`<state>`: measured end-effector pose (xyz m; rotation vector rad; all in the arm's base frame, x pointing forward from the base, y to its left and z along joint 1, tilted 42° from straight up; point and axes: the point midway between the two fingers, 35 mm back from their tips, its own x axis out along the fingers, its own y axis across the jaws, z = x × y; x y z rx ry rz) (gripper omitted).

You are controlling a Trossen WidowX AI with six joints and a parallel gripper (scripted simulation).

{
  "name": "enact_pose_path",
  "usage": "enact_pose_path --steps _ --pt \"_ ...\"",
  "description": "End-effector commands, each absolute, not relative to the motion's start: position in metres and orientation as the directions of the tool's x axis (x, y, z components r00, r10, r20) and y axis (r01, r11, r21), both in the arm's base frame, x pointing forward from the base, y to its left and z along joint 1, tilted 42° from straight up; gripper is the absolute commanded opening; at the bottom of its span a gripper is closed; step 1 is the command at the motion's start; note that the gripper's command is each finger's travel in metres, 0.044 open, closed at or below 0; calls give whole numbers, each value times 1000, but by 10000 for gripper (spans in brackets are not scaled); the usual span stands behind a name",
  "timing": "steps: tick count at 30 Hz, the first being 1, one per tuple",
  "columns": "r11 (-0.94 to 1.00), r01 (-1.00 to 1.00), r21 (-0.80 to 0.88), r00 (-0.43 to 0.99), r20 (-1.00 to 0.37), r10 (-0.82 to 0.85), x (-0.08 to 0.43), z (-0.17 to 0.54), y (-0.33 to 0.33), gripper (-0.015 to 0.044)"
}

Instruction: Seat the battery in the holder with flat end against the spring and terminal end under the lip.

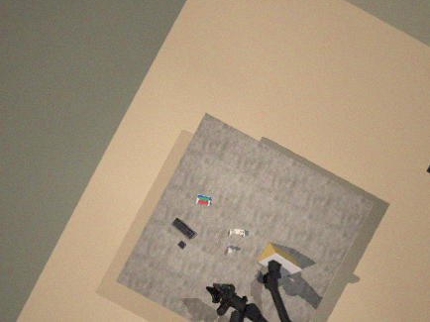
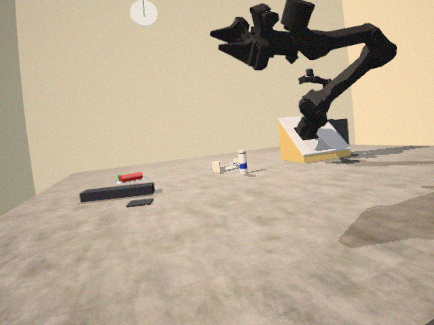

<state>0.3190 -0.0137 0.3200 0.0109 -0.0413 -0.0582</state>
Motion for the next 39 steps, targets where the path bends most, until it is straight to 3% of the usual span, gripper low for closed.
enact_pose_path --steps 1,8,11,15,18,23,31,39 --pt "998 55 0 998 27 -55 321 318 -14 374" --pt "925 -253 -283 870 -485 90 357 219 -14 190" --pt "838 -469 -279 723 -667 182 357 179 -12 111" --pt "660 -736 -152 470 -816 337 345 138 -5 6" --pt "500 -866 -6 274 -841 466 332 119 2 0" --pt "267 -946 182 38 -757 652 316 109 10 0" --pt "259 -947 188 31 -752 658 316 104 14 0" --pt "258 -948 188 32 -750 660 318 53 60 0"
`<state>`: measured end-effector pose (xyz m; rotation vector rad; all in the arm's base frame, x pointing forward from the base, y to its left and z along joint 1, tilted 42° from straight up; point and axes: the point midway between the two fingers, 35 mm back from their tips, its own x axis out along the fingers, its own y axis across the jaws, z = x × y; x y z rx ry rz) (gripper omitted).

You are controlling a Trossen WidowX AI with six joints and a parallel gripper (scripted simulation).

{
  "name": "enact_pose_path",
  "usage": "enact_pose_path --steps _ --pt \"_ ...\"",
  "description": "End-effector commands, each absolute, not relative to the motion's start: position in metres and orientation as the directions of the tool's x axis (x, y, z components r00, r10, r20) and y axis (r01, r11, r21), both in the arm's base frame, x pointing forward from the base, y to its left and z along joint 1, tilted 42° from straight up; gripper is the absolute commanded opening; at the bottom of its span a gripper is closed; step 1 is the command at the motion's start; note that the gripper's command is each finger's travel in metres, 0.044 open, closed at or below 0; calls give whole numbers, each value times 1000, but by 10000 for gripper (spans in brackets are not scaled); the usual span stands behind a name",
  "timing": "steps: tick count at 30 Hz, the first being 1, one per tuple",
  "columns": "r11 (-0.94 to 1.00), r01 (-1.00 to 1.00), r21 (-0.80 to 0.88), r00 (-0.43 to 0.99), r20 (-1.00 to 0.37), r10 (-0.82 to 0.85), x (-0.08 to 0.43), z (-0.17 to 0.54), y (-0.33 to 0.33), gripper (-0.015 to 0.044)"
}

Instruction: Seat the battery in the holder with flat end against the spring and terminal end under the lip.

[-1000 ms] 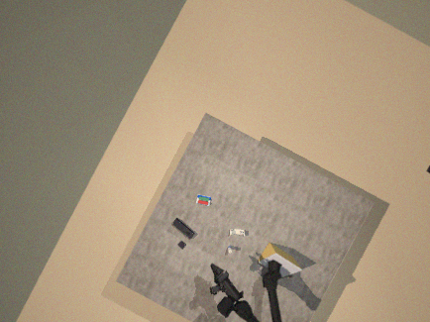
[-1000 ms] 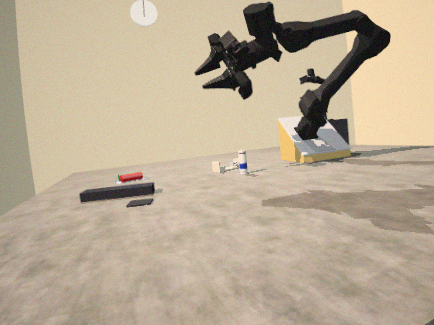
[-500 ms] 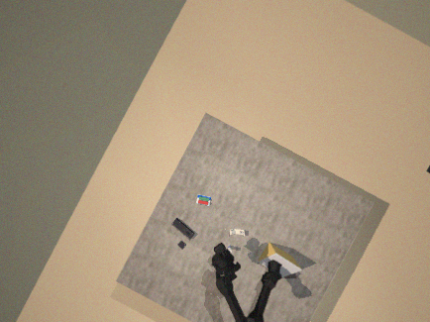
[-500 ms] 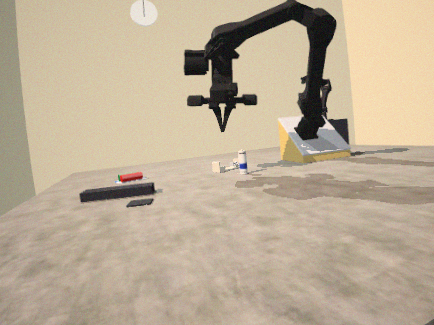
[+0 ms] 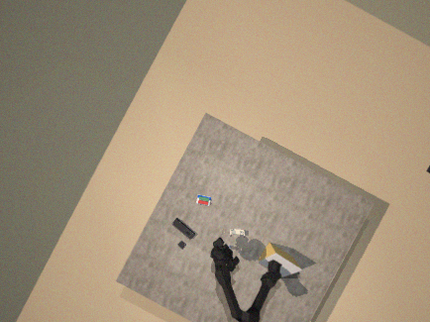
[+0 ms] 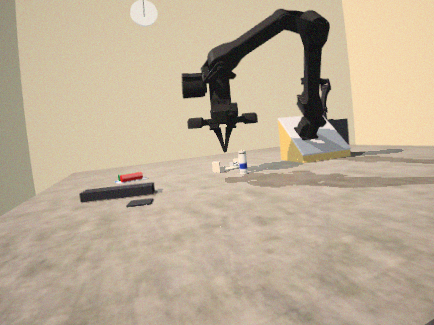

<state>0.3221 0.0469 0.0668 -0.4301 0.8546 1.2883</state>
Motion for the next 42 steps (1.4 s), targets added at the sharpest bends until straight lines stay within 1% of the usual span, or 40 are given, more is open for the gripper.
enact_pose_path --steps 1,42 --pt "258 -948 188 31 -750 661 318 50 63 0" --pt "258 -947 191 29 -749 662 259 61 80 0"
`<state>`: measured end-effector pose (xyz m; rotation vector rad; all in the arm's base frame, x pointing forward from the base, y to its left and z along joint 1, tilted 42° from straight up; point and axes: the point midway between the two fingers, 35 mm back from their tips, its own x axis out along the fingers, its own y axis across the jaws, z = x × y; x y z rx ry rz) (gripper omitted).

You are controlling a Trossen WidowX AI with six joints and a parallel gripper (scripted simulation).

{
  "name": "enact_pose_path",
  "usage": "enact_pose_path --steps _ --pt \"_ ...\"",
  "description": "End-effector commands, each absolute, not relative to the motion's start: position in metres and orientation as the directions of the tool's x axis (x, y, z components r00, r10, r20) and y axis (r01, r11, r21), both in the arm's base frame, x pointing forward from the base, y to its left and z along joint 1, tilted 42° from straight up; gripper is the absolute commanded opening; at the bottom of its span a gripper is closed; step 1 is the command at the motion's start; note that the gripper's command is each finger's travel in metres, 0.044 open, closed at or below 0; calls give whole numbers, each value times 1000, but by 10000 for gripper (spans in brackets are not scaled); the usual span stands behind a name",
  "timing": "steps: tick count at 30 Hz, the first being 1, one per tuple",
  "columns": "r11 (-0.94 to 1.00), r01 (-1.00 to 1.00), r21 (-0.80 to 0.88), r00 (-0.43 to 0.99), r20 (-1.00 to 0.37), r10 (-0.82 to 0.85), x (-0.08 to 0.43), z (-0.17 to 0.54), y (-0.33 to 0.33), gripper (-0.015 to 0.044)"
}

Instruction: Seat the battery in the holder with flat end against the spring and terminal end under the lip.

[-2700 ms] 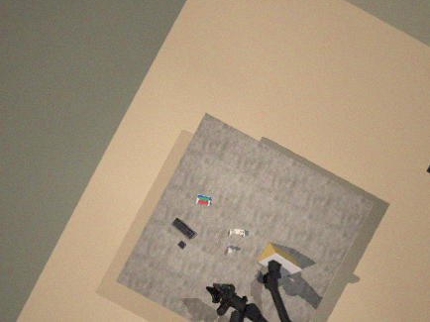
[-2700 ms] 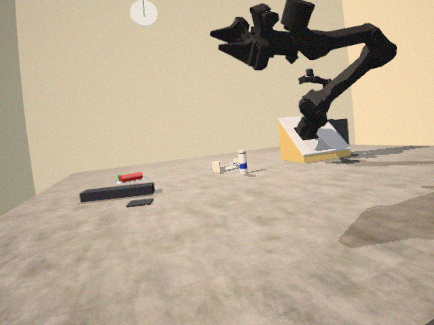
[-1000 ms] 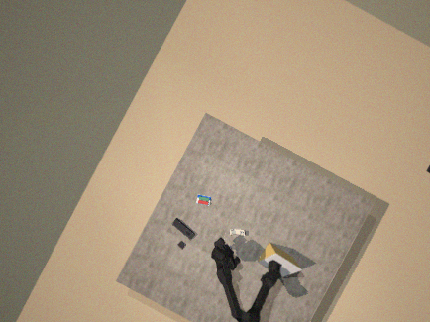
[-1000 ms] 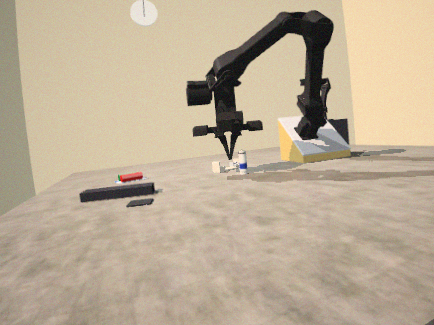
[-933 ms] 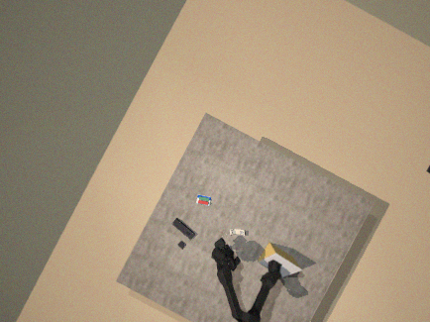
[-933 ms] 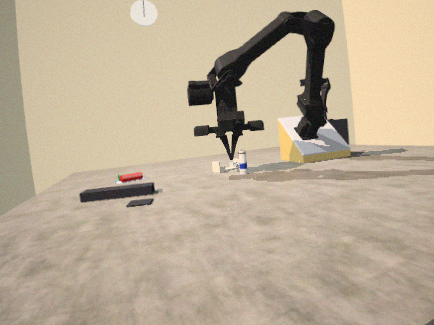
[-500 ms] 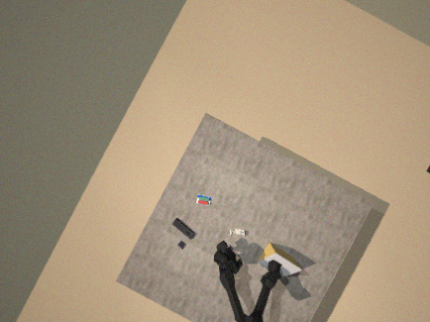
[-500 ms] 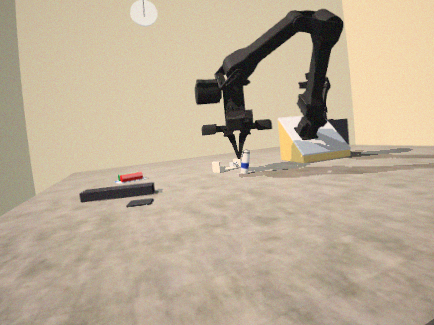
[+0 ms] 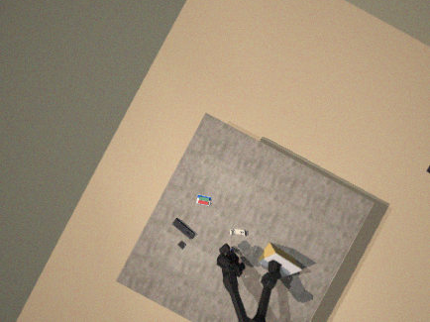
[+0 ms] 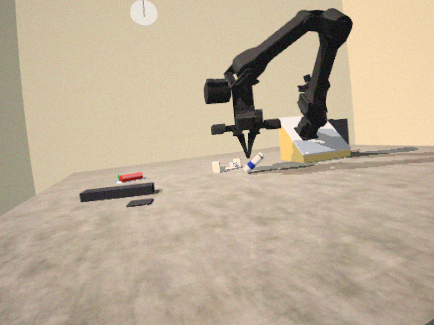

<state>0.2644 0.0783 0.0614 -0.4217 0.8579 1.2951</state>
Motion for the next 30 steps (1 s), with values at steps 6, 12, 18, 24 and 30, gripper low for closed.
enact_pose_path --steps 6,12,18,24,30 --pt "256 -949 185 31 -752 658 259 66 76 0" --pt "259 -947 189 29 -754 657 257 103 41 0" --pt "258 -947 192 28 -751 660 253 121 27 0" --pt "262 -945 195 29 -749 662 253 119 28 0" --pt "405 -855 324 29 -750 661 252 113 35 105"
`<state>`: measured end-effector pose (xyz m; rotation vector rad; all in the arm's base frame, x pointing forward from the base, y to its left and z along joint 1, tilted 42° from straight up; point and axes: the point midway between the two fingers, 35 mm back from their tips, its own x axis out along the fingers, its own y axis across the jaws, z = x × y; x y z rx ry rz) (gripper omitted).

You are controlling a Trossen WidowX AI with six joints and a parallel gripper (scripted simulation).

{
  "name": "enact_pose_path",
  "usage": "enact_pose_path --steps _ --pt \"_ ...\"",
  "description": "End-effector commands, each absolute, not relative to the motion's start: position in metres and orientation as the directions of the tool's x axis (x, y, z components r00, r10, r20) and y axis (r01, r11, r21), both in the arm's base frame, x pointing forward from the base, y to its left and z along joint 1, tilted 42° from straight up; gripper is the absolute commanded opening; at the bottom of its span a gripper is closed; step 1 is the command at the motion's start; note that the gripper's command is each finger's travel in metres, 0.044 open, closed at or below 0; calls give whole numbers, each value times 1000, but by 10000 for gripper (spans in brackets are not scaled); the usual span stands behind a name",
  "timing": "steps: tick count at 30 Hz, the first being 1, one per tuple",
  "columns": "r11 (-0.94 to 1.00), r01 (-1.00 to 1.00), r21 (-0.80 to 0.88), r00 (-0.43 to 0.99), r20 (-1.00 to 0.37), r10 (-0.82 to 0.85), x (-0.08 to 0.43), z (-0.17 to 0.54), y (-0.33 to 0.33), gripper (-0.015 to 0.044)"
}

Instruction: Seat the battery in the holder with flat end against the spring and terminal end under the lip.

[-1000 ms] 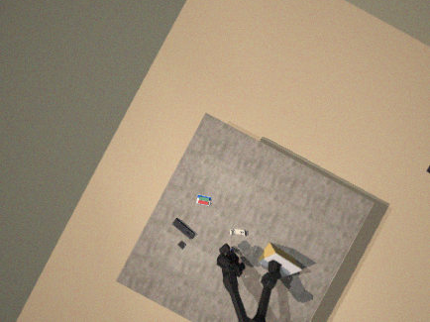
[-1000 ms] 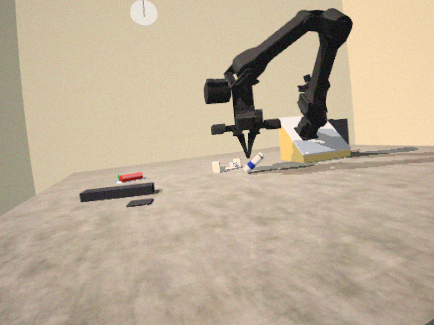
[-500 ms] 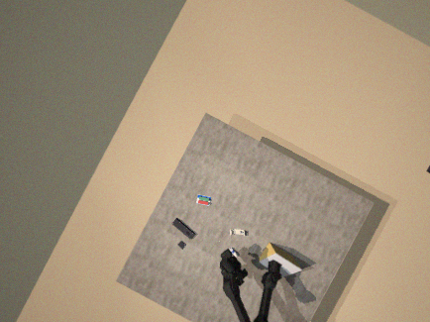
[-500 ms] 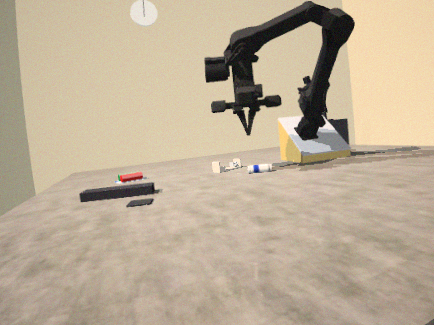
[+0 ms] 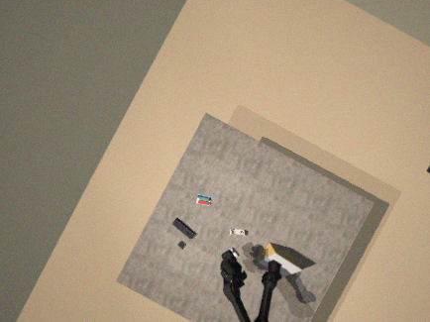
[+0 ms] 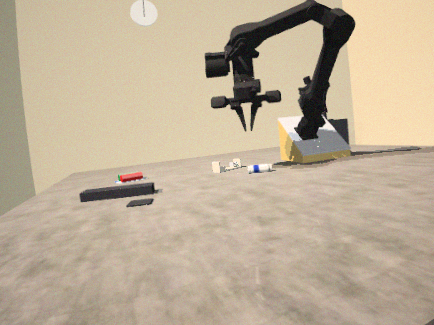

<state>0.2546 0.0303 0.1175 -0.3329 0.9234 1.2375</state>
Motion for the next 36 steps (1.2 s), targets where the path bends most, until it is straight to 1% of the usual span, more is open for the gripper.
enact_pose_path --steps 1,5,10,14,16,36 --pt "459 -807 372 29 -751 660 251 110 38 131" --pt "633 -560 534 29 -751 659 248 99 49 229" --pt "745 -163 647 29 -751 659 244 87 63 229" --pt "735 180 654 28 -750 661 239 77 73 229" --pt "712 291 639 28 -749 662 237 74 77 229" --pt "709 304 636 28 -750 661 238 61 87 229"
